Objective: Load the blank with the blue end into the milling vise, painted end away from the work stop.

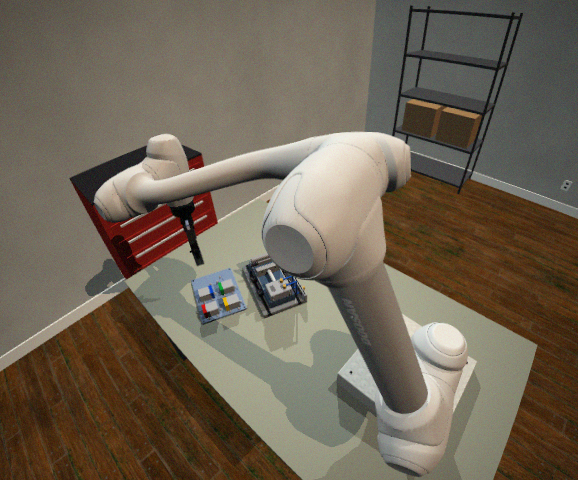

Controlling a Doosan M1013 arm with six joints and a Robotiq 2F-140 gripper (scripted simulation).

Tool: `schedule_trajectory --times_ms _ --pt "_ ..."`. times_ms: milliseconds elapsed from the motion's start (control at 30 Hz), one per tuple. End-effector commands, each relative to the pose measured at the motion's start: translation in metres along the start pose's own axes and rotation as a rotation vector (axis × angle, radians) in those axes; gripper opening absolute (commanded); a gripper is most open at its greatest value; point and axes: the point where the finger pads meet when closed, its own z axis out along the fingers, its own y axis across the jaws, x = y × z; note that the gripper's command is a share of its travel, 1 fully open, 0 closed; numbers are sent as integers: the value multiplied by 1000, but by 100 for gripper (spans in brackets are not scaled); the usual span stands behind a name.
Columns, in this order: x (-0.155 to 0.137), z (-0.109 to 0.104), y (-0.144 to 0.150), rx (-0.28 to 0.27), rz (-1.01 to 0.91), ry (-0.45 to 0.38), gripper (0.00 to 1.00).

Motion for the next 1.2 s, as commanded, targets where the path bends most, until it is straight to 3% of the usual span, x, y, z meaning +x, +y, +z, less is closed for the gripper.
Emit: schedule_trajectory --times_ms 0,400,1167 --pt "0 0 0 0 0 0 100" --pt "0 0 0 0 0 0 100" --pt "2 73 0 0 0 0 100"
